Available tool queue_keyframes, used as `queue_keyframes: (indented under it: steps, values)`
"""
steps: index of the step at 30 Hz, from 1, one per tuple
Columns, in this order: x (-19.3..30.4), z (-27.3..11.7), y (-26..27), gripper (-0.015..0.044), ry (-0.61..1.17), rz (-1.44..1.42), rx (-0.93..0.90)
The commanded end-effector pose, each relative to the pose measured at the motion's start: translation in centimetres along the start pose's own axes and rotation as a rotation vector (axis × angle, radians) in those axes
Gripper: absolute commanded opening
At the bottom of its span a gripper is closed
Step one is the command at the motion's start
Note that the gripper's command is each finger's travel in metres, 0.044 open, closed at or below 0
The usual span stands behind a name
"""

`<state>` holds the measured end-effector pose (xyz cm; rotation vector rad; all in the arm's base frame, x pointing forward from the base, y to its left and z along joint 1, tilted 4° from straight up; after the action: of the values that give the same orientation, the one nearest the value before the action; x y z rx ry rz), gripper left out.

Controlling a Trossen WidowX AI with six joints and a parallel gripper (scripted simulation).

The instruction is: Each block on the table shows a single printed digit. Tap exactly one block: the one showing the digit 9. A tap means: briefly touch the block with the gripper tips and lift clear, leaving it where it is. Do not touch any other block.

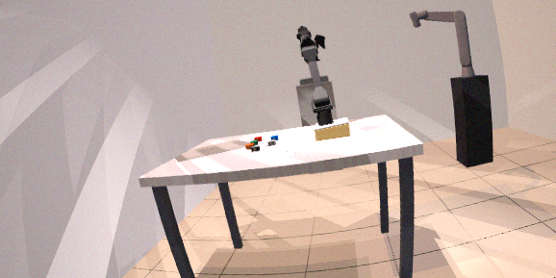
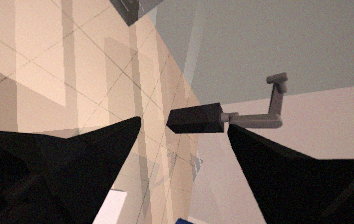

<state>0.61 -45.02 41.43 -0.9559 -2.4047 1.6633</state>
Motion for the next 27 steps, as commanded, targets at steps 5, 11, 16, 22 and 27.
queue_keyframes:
  steps: [5, 11, 16, 22, 27]
  values:
    - [-3.4, -2.7, 5.5, 0.0400, -0.105, -0.065, -0.172]
    - [-6.0, -6.6, 11.7, 0.0400, -0.200, -0.149, -0.362]
    - [-7.0, -10.6, 17.1, 0.0400, -0.264, -0.235, -0.530]
    - [-6.6, -15.8, 23.2, 0.0400, -0.312, -0.354, -0.727]
    - [-4.8, -20.3, 27.8, 0.0400, -0.326, -0.468, -0.884]
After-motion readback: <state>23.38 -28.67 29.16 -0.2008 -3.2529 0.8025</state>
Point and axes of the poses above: the point midway between the two fingers, 35 mm back from their tips, its own z axis out along the fingers, its own y axis across the jaws, x = y × z, the point moved 9 cm from there along -z, back along the fingers, and after that the axes turned 10 degrees about -z, right-handed, at the moved point
